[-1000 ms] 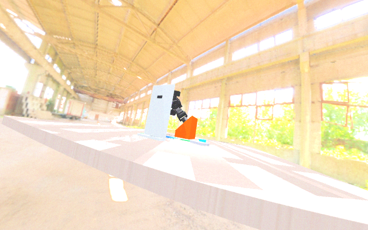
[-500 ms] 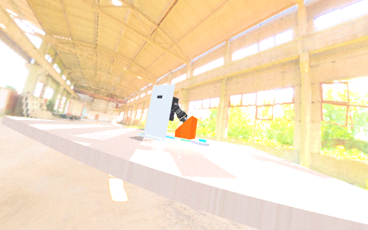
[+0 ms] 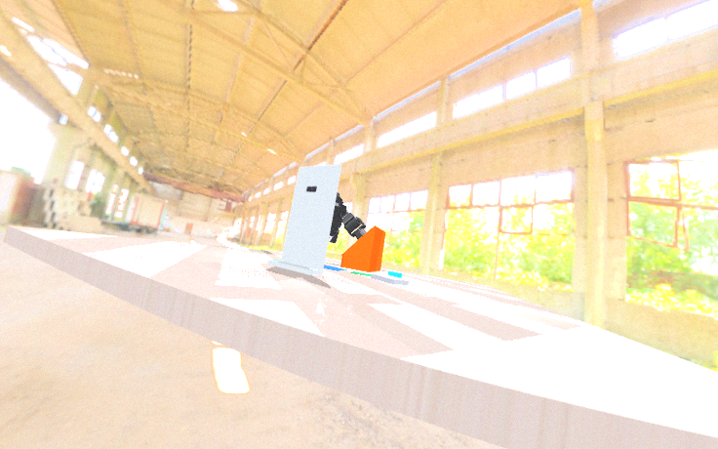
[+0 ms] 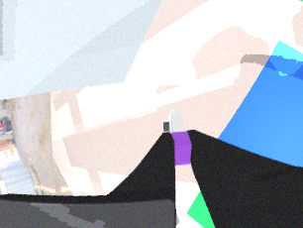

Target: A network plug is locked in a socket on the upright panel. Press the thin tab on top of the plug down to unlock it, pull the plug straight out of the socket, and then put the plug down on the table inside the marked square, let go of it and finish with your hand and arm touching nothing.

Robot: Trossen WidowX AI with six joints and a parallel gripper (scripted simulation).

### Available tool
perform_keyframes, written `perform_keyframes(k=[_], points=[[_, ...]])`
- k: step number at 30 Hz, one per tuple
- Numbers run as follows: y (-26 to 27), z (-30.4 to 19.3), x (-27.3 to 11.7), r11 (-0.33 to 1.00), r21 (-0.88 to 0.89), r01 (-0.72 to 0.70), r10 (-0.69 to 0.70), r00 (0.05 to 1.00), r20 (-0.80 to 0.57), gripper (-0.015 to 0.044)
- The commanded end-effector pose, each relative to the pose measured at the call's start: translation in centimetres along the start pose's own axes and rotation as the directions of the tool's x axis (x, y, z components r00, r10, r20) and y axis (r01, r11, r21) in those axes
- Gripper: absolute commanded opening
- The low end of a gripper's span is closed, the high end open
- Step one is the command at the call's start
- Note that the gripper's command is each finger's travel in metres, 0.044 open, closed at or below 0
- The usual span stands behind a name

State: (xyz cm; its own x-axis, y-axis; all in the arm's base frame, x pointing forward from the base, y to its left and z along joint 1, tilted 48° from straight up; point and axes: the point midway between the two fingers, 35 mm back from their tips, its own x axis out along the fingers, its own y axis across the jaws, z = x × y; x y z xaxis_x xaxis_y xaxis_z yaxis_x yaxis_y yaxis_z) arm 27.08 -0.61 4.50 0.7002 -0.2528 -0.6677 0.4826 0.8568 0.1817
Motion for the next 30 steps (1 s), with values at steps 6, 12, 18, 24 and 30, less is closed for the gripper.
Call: perform_keyframes(k=[6, 12, 18, 24, 30], points=[[-3.9, -1.1, -0.7, 0.99, -0.033, 0.135, -0.138, 0.984, -0.114, 0.0], [-5.3, -1.6, -1.2, 0.982, -0.046, 0.181, -0.186, 0.97, -0.156, 0.0], [-5.5, -1.7, -0.9, 0.982, -0.046, 0.181, -0.186, 0.97, -0.157, 0.0], [-5.9, -1.7, -0.3, 0.982, -0.046, 0.182, -0.187, 0.969, -0.159, 0.0], [-6.3, -1.8, 0.2, 0.982, -0.046, 0.182, -0.187, 0.969, -0.16, 0.0]])
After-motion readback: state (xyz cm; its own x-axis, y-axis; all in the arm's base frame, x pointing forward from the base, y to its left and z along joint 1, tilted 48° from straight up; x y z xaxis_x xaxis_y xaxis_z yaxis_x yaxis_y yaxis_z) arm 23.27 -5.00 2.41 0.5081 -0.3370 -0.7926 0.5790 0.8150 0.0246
